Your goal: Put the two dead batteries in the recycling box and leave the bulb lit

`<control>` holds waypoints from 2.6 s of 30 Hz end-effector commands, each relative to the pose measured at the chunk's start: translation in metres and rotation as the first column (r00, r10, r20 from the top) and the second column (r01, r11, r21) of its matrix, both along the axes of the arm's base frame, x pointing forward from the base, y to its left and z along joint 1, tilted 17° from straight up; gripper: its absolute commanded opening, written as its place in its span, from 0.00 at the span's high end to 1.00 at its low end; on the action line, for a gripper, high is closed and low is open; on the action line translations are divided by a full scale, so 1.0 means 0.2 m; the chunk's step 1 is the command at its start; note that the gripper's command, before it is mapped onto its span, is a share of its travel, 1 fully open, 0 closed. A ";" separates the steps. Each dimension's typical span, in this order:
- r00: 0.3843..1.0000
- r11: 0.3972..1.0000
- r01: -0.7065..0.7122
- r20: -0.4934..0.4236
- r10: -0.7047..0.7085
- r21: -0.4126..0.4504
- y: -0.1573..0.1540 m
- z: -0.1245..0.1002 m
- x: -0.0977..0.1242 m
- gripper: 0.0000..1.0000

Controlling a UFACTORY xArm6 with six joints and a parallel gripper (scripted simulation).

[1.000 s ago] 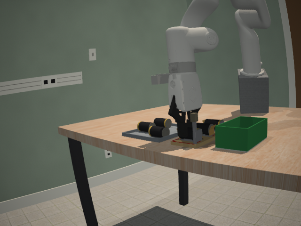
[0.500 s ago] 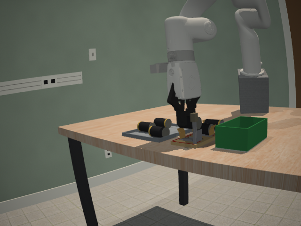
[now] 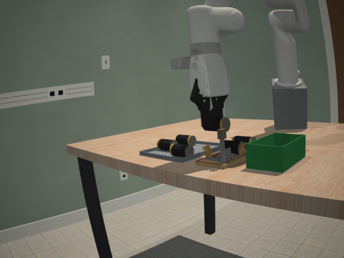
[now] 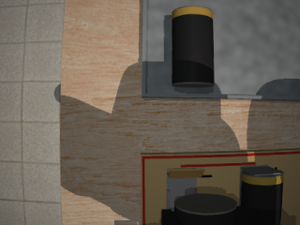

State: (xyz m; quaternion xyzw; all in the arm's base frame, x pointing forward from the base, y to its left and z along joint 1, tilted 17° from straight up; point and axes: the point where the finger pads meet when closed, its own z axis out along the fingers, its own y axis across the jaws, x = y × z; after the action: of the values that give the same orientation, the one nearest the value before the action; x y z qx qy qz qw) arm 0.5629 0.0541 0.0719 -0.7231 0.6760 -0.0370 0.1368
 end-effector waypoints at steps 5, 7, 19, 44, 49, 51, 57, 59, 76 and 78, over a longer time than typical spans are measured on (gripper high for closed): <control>1.000 1.000 0.001 0.008 -0.001 0.001 -0.03 0.23 -0.05 0.72; 1.000 1.000 0.005 0.008 -0.005 0.001 -0.03 0.23 -0.05 0.72; 1.000 1.000 0.020 0.005 -0.020 0.005 -0.03 0.23 -0.05 0.72; 1.000 1.000 0.020 0.005 -0.020 0.005 -0.67 0.04 -0.40 0.72; 1.000 1.000 0.020 0.005 -0.020 0.005 -0.70 0.03 -0.42 0.72; 1.000 1.000 0.020 0.005 -0.020 0.005 -0.70 0.03 -0.42 0.72; 1.000 1.000 0.018 0.006 -0.018 0.005 -0.70 0.03 -0.42 0.72; 1.000 1.000 0.017 0.006 -0.017 0.005 -0.70 0.03 -0.42 0.72; 1.000 1.000 0.016 0.006 -0.016 0.004 -0.66 -0.20 -0.36 0.72; 1.000 1.000 0.016 0.006 -0.016 0.004 -0.66 -0.20 -0.36 0.72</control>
State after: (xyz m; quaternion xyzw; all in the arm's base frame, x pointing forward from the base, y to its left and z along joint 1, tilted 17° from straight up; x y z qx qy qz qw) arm 0.4818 -0.0820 0.0552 -0.7172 0.6820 -0.0380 0.1381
